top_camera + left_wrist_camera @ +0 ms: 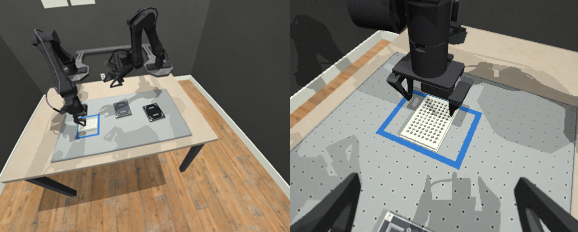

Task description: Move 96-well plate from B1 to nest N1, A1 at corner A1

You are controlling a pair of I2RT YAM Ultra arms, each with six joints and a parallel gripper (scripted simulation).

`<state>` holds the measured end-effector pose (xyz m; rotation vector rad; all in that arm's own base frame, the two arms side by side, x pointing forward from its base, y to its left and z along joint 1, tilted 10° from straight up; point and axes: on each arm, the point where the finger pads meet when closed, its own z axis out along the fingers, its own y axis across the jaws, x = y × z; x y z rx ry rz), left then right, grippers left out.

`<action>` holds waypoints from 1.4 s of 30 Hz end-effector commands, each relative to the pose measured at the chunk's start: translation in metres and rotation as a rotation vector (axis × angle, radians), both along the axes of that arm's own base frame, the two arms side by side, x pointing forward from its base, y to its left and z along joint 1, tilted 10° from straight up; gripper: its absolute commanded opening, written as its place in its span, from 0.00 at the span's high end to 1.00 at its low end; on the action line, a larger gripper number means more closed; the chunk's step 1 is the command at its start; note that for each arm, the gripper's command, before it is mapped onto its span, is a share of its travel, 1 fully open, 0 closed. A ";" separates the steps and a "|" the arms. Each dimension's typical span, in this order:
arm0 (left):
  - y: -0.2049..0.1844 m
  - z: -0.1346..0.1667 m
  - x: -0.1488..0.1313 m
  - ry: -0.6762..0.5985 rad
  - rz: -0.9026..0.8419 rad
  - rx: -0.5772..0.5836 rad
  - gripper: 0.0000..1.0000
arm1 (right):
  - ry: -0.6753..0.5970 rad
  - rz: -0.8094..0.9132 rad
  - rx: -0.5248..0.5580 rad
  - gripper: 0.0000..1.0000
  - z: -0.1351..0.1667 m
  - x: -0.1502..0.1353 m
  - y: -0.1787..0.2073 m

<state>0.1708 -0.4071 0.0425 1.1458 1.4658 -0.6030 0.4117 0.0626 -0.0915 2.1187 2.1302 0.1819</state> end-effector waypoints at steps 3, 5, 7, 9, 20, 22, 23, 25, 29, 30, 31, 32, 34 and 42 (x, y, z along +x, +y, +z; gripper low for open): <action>0.002 0.005 -0.002 0.007 -0.007 -0.016 0.00 | -0.003 0.002 -0.012 0.00 -0.008 0.002 0.003; 0.002 0.005 -0.002 0.007 -0.007 -0.016 0.00 | -0.014 0.003 -0.010 0.00 -0.009 0.007 0.003; 0.002 0.005 -0.002 0.007 -0.007 -0.016 0.00 | -0.014 0.004 -0.010 0.00 -0.012 0.007 0.003; 0.002 0.005 -0.002 0.007 -0.007 -0.016 0.00 | -0.014 0.005 -0.010 0.00 -0.015 0.008 0.003; 0.002 0.005 -0.002 0.007 -0.007 -0.016 0.00 | -0.013 0.002 -0.011 0.00 -0.028 0.010 0.001; 0.002 0.005 -0.002 0.007 -0.007 -0.016 0.00 | -0.013 0.003 -0.011 0.00 -0.031 0.011 0.001; 0.002 0.005 -0.002 0.007 -0.007 -0.016 0.00 | -0.013 0.003 -0.011 0.00 -0.032 0.011 0.001; 0.002 0.005 -0.002 0.007 -0.007 -0.016 0.00 | -0.013 0.004 -0.011 0.00 -0.035 0.012 0.001; 0.002 0.005 -0.002 0.007 -0.007 -0.016 0.00 | -0.013 0.005 -0.012 0.00 -0.041 0.013 0.000; 0.002 0.005 -0.002 0.007 -0.007 -0.016 0.00 | -0.013 0.006 -0.012 0.00 -0.043 0.013 0.000; 0.002 0.005 -0.002 0.007 -0.007 -0.016 0.00 | -0.013 0.006 -0.012 0.00 -0.044 0.013 0.000; 0.002 0.005 -0.002 0.007 -0.007 -0.016 0.00 | -0.013 0.006 -0.012 0.00 -0.046 0.013 0.000; 0.002 0.005 -0.002 0.007 -0.007 -0.016 0.00 | -0.013 0.006 -0.012 0.00 -0.046 0.013 0.000; 0.002 0.005 -0.002 0.007 -0.007 -0.016 0.00 | -0.010 0.006 -0.012 0.00 -0.046 0.013 0.000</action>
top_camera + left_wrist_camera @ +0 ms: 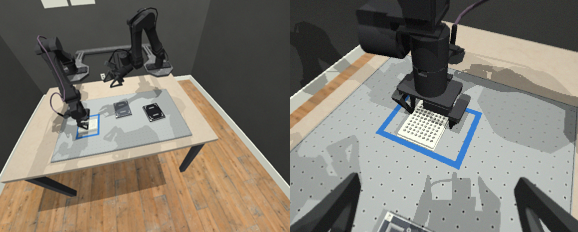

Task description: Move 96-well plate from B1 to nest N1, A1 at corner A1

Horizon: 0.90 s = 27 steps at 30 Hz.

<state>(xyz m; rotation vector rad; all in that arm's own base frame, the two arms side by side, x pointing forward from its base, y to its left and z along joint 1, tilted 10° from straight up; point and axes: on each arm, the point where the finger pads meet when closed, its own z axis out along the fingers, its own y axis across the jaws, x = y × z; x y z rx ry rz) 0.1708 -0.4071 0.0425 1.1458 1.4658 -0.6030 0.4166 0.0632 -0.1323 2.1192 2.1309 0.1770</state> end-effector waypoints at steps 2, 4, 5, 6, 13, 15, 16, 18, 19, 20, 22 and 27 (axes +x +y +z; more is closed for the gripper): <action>0.002 0.005 -0.002 0.007 -0.007 -0.016 0.00 | -0.010 0.006 -0.010 0.00 -0.005 0.007 0.000; 0.002 0.005 -0.002 0.007 -0.007 -0.016 0.00 | 0.016 0.006 -0.014 0.00 -0.006 0.001 -0.001; 0.002 0.005 -0.002 0.007 -0.007 -0.016 0.00 | 0.023 0.007 -0.015 0.00 -0.002 -0.001 -0.001; 0.002 0.005 -0.002 0.007 -0.007 -0.016 0.00 | 0.036 0.006 -0.018 0.00 -0.001 -0.004 -0.001; 0.002 0.005 -0.002 0.007 -0.007 -0.016 0.00 | 0.026 0.007 -0.016 0.00 0.035 -0.002 0.001; 0.002 0.005 -0.002 0.007 -0.007 -0.016 0.00 | 0.014 0.008 -0.014 0.00 0.046 0.000 0.002; 0.002 0.005 -0.002 0.007 -0.007 -0.016 0.00 | 0.008 0.008 -0.013 0.00 0.049 0.002 0.002; 0.002 0.005 -0.002 0.007 -0.007 -0.016 0.00 | -0.019 0.008 -0.008 0.00 0.055 0.008 0.003; 0.002 0.005 -0.002 0.007 -0.007 -0.016 0.00 | -0.022 0.008 -0.008 0.00 0.056 0.008 0.004; 0.002 0.005 -0.002 0.007 -0.007 -0.016 0.00 | -0.022 0.008 -0.008 0.00 0.056 0.008 0.004; 0.002 0.005 -0.002 0.007 -0.007 -0.016 0.00 | -0.013 0.008 -0.010 0.00 0.052 0.007 0.003; 0.002 0.005 -0.002 0.007 -0.007 -0.016 0.00 | 0.007 0.008 -0.013 0.00 0.041 0.000 0.002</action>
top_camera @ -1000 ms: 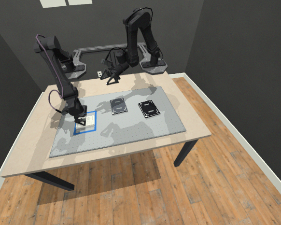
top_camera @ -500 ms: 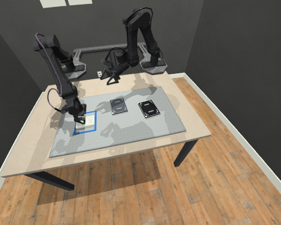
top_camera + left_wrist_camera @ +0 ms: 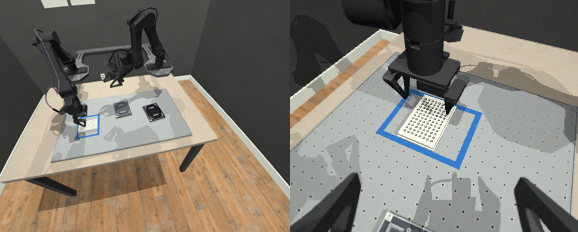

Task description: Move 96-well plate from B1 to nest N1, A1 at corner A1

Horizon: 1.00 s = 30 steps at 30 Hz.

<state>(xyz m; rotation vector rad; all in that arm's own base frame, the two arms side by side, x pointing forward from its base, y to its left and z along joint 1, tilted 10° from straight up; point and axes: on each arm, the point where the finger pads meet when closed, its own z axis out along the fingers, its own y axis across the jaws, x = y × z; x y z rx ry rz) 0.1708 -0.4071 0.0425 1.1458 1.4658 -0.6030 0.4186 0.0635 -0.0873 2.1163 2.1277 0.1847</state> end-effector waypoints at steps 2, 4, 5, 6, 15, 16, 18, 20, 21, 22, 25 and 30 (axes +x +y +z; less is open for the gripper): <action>0.002 0.005 -0.002 0.007 -0.007 -0.016 0.00 | 0.014 0.008 -0.014 0.00 -0.004 -0.002 0.002; 0.002 0.005 -0.002 0.007 -0.007 -0.016 0.00 | 0.014 0.007 -0.014 0.00 -0.007 -0.002 0.002; 0.002 0.005 -0.002 0.007 -0.007 -0.016 0.00 | 0.008 0.007 -0.013 0.00 -0.009 0.000 0.002; 0.002 0.005 -0.002 0.007 -0.007 -0.016 0.00 | 0.001 0.007 -0.012 0.00 -0.010 0.002 0.003; 0.002 0.005 -0.002 0.007 -0.007 -0.016 0.00 | -0.010 0.003 -0.010 0.00 -0.020 0.009 0.001; 0.002 0.005 -0.002 0.007 -0.007 -0.016 0.00 | -0.010 0.003 -0.010 0.00 -0.022 0.009 0.001; 0.002 0.005 -0.002 0.007 -0.007 -0.016 0.00 | -0.010 0.004 -0.010 0.00 -0.023 0.009 0.001; 0.002 0.005 -0.002 0.007 -0.007 -0.016 0.00 | -0.010 0.004 -0.010 0.00 -0.025 0.009 0.001; 0.002 0.005 -0.002 0.007 -0.007 -0.016 0.00 | -0.010 0.005 -0.010 0.00 -0.026 0.010 0.001; 0.002 0.005 -0.002 0.007 -0.007 -0.016 0.00 | -0.010 0.005 -0.010 0.00 -0.028 0.010 0.001; 0.002 0.005 -0.002 0.007 -0.007 -0.016 0.00 | -0.010 0.006 -0.010 0.00 -0.032 0.011 0.001; 0.002 0.005 -0.002 0.007 -0.007 -0.016 0.00 | -0.010 0.007 -0.010 0.00 -0.040 0.012 0.001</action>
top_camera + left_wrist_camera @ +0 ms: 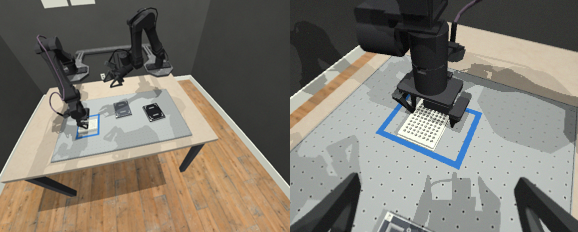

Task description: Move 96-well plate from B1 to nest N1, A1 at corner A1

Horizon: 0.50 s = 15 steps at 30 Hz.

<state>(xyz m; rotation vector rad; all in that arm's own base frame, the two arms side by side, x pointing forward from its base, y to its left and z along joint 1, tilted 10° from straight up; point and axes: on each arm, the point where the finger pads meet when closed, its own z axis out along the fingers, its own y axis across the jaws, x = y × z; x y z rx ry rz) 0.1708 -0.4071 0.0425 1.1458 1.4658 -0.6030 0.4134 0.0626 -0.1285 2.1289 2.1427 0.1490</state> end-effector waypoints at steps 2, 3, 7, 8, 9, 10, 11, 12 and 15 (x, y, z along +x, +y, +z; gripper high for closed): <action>0.002 0.005 -0.002 0.007 -0.007 -0.016 0.00 | -0.039 0.007 -0.005 0.00 -0.002 0.017 0.001; 0.002 0.005 -0.002 0.007 -0.007 -0.016 0.00 | -0.039 0.007 -0.004 0.00 -0.003 0.018 0.002; 0.002 0.005 -0.002 0.007 -0.007 -0.016 0.00 | -0.039 0.006 -0.003 0.00 -0.006 0.018 0.002; 0.002 0.005 -0.002 0.007 -0.007 -0.016 0.00 | -0.039 0.007 -0.003 0.00 -0.007 0.018 0.002; 0.002 0.005 -0.002 0.007 -0.007 -0.016 0.00 | -0.039 0.007 -0.003 0.00 -0.007 0.018 0.002; 0.002 0.005 -0.002 0.007 -0.007 -0.016 0.00 | -0.039 0.007 -0.003 0.00 -0.007 0.018 0.002; 0.002 0.005 -0.002 0.007 -0.007 -0.016 0.00 | -0.039 0.007 -0.003 0.00 -0.007 0.018 0.002; 0.002 0.005 -0.002 0.007 -0.007 -0.016 0.00 | -0.039 0.007 -0.003 0.00 -0.007 0.018 0.002; 0.002 0.005 -0.002 0.007 -0.007 -0.016 0.00 | -0.039 0.007 -0.003 0.00 -0.007 0.018 0.002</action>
